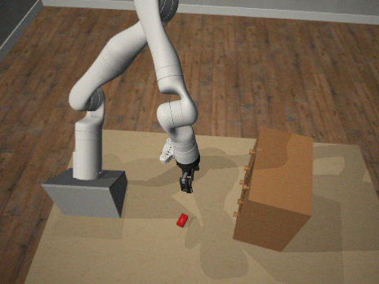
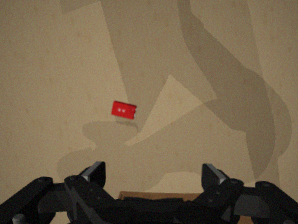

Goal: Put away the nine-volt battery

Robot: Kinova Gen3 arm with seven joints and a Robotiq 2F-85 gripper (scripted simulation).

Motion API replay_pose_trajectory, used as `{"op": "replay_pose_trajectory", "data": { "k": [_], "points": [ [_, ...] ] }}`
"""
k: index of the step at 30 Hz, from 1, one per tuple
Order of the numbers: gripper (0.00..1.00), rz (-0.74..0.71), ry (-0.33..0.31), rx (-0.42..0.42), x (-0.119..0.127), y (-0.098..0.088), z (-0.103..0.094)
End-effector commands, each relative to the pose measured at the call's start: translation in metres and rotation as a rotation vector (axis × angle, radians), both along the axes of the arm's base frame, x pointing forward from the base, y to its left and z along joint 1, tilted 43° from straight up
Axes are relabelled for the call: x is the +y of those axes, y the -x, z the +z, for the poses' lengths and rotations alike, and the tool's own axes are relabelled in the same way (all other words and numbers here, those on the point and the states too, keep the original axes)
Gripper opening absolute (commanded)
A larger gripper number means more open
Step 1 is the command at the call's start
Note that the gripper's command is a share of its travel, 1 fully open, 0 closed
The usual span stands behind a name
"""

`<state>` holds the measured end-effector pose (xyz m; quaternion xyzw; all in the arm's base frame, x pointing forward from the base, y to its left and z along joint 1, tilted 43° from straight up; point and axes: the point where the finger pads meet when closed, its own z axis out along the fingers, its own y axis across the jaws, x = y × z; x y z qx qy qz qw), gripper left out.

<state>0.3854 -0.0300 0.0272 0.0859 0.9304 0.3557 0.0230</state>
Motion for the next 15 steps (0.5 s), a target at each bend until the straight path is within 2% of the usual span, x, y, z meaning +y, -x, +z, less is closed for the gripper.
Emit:
{"op": "replay_pose_trajectory", "data": {
  "k": [1, 11, 15],
  "points": [
    [1.00, -0.030, 0.000, -0.019, 0.002, 0.001, -0.003],
    [1.00, -0.138, 0.024, -0.137, 0.013, -0.012, -0.019],
    [1.00, -0.157, 0.029, -0.158, 0.015, -0.015, -0.022]
  ]
}}
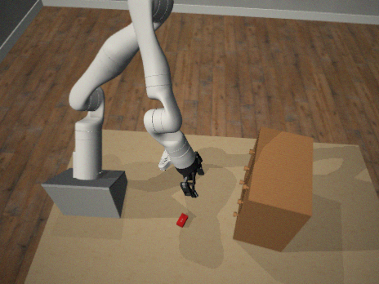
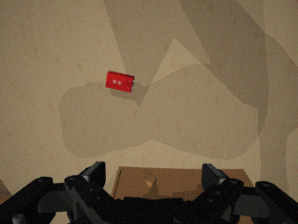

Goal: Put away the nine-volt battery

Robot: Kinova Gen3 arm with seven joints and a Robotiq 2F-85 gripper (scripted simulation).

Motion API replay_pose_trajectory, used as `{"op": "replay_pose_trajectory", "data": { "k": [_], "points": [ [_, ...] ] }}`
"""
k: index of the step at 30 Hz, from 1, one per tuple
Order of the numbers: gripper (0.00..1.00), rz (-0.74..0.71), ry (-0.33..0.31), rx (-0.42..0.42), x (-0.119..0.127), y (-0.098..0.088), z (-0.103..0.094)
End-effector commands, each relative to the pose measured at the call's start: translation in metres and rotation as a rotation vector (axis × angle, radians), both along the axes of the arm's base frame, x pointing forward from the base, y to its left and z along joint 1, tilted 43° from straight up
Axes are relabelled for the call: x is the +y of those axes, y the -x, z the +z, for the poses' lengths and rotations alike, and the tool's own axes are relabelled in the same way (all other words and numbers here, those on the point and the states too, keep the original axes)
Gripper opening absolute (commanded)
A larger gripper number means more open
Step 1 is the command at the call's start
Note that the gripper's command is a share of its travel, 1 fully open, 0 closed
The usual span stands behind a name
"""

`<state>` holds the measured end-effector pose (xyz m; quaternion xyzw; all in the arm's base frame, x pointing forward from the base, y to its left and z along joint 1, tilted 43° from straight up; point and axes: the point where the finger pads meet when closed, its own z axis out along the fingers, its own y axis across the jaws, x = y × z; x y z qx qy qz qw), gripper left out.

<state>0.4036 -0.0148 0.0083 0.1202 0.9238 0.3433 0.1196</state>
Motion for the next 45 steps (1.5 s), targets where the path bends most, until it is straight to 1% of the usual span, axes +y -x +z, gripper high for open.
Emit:
{"op": "replay_pose_trajectory", "data": {
  "k": [1, 13, 15, 30, 32, 39, 45],
  "points": [
    [1.00, -0.031, -0.004, -0.016, 0.001, 0.002, -0.005],
    [1.00, -0.125, 0.018, -0.118, 0.012, -0.009, -0.020],
    [1.00, -0.125, 0.018, -0.118, 0.012, -0.009, -0.020],
    [1.00, -0.249, 0.045, -0.255, 0.024, -0.025, -0.037],
    [1.00, -0.249, 0.045, -0.255, 0.024, -0.025, -0.037],
    [1.00, -0.298, 0.056, -0.309, 0.029, -0.031, -0.045],
    [1.00, -0.324, 0.062, -0.337, 0.032, -0.034, -0.049]
  ]
}}
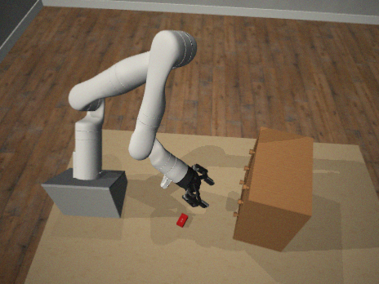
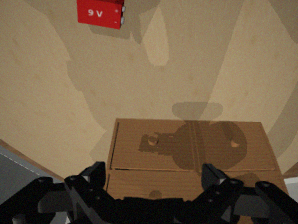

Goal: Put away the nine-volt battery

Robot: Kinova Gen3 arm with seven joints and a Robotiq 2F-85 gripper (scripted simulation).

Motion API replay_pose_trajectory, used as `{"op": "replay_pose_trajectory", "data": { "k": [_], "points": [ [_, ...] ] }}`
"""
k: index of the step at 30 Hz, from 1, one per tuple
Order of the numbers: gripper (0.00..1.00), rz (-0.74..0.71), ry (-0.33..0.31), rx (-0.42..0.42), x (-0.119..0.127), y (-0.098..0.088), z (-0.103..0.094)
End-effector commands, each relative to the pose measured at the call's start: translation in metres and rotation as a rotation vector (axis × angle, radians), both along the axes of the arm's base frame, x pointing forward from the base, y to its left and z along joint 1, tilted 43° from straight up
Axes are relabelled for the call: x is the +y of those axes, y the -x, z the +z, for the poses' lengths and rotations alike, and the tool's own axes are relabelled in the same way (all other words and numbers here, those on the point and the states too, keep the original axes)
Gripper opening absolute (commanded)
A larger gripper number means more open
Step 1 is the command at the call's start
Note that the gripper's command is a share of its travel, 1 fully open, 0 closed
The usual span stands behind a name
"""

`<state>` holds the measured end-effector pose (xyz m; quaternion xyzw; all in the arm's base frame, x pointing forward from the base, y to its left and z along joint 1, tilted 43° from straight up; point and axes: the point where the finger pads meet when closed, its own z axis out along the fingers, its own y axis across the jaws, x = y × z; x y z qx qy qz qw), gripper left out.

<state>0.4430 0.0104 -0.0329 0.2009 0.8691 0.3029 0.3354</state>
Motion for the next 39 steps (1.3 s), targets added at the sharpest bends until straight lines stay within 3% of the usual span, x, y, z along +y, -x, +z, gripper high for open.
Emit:
{"op": "replay_pose_trajectory", "data": {
  "k": [1, 15, 16, 39],
  "points": [
    [1.00, -0.002, -0.010, 0.008, 0.0068, 0.0046, -0.0078],
    [1.00, -0.015, -0.008, -0.005, 0.0080, 0.0032, -0.0093],
    [0.33, -0.015, -0.008, -0.005, 0.0080, 0.0032, -0.0093],
    [0.33, -0.015, -0.008, -0.005, 0.0080, 0.0031, -0.0094]
  ]
}}
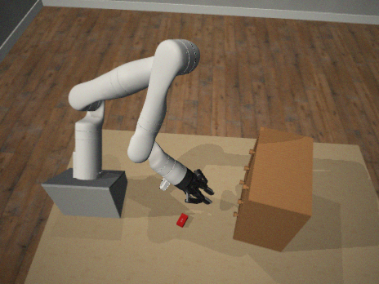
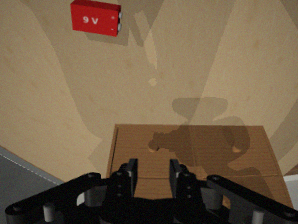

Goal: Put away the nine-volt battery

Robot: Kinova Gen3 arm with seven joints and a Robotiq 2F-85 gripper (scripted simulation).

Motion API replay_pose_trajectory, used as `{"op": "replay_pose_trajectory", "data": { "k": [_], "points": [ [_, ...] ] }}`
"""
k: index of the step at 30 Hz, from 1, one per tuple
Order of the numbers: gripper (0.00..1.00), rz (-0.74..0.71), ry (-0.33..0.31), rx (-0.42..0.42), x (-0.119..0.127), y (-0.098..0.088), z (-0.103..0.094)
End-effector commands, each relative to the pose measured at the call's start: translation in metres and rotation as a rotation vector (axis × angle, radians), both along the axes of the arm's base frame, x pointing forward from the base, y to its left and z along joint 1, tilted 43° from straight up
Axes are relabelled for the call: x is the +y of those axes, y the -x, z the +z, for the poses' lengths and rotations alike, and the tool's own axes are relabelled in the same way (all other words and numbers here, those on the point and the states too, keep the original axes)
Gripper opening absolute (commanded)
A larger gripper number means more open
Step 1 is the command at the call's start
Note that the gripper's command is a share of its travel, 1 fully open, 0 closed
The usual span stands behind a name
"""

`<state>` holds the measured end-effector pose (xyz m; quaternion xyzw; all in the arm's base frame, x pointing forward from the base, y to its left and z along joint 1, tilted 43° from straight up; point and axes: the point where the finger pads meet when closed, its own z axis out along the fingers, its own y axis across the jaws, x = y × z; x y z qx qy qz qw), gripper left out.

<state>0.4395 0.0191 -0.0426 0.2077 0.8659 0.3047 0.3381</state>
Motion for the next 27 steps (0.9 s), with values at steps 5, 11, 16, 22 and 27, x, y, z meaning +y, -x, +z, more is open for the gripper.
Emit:
{"op": "replay_pose_trajectory", "data": {
  "k": [5, 11, 16, 22, 27],
  "points": [
    [0.33, -0.001, 0.001, -0.001, 0.002, -0.004, -0.004],
    [0.33, -0.001, 0.001, -0.001, 0.013, -0.017, -0.018],
    [0.33, -0.001, 0.001, -0.001, 0.020, -0.025, -0.028],
    [0.33, -0.001, 0.001, -0.001, 0.035, -0.043, -0.048],
    [0.33, -0.001, 0.001, -0.001, 0.044, -0.054, -0.060]
  ]
}}
